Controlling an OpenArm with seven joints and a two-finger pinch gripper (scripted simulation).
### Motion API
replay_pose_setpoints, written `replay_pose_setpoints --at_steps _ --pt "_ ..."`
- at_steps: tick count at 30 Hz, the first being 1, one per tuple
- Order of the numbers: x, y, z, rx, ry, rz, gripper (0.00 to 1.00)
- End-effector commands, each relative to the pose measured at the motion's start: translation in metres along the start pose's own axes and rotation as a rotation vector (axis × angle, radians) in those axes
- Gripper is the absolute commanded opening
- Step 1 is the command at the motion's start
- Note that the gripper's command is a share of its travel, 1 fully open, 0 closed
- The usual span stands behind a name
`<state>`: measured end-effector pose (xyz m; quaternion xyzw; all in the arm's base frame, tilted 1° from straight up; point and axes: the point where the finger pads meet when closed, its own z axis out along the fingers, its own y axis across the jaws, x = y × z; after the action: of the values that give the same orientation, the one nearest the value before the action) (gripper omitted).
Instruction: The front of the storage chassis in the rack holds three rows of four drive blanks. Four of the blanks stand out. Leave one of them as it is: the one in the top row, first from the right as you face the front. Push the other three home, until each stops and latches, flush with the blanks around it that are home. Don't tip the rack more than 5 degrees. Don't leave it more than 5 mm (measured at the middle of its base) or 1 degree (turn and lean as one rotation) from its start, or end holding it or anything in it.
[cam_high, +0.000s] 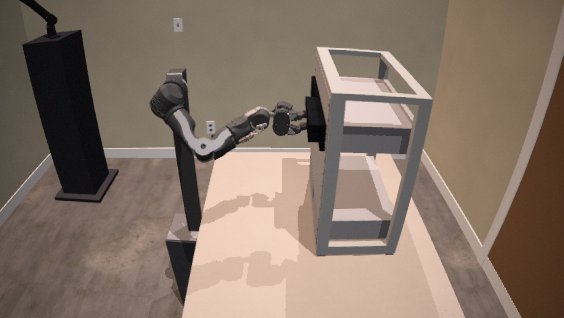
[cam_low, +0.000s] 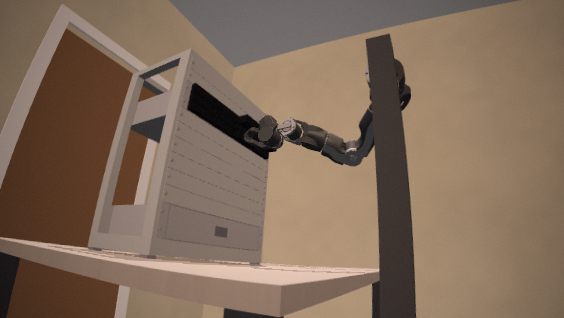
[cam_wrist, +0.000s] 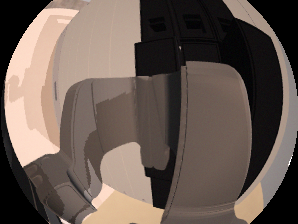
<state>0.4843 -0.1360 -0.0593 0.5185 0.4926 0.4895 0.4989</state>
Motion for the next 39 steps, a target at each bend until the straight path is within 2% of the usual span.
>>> replay_pose_setpoints --at_steps 1,39 --pt "0.0059 0.0104 0.0002 -0.033 0.022 -0.006 0.00" --pt "0.0044 0.0094 0.0049 -0.031 0.020 -0.006 0.00"
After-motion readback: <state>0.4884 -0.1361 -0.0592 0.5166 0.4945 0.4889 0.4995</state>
